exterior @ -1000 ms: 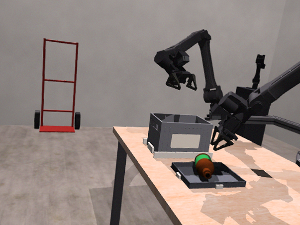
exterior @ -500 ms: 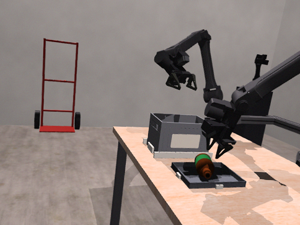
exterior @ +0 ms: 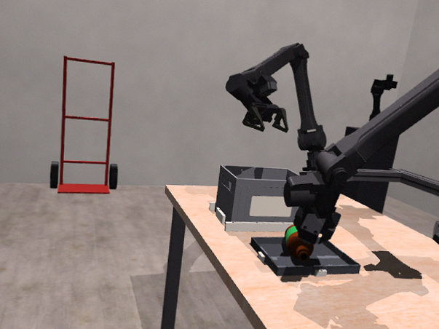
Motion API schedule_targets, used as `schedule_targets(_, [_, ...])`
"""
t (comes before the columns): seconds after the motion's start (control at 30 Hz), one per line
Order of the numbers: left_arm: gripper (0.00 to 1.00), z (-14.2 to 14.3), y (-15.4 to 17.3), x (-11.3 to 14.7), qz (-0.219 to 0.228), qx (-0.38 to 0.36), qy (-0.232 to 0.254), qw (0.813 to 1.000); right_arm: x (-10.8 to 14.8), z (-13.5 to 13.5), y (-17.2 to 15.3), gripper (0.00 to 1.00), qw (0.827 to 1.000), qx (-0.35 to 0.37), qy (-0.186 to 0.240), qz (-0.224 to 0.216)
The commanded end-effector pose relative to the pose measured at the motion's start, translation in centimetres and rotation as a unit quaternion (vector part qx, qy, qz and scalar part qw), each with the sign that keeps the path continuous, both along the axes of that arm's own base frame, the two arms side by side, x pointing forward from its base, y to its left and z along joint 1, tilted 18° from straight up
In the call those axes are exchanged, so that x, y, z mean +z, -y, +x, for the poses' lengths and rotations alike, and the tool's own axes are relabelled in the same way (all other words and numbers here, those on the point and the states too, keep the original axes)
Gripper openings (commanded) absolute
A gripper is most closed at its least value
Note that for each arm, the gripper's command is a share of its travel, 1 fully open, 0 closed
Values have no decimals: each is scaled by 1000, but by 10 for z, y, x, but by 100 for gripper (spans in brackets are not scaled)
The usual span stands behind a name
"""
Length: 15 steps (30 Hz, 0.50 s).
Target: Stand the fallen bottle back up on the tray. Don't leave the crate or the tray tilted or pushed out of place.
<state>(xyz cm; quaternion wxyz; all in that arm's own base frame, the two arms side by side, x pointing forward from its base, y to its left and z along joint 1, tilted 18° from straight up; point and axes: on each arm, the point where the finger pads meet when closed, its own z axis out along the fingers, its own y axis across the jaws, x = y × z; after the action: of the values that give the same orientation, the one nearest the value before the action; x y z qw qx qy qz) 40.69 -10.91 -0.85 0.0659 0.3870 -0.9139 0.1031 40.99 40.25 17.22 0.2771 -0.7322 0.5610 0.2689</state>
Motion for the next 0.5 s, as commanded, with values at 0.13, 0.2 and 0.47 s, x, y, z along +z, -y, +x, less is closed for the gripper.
schedule_targets(0.13, [57, 26, -26, -6, -67, 174, -100, 977, -1, 1, -3, 100, 1000, 5, 4, 1])
schedule_targets(0.2, [57, 27, -27, -6, -79, 184, -110, 973, -1, 1, -3, 100, 1000, 5, 4, 1])
schedule_targets(0.47, [57, 32, -21, -1, -91, 166, -95, 977, -1, 1, -3, 100, 1000, 5, 4, 1])
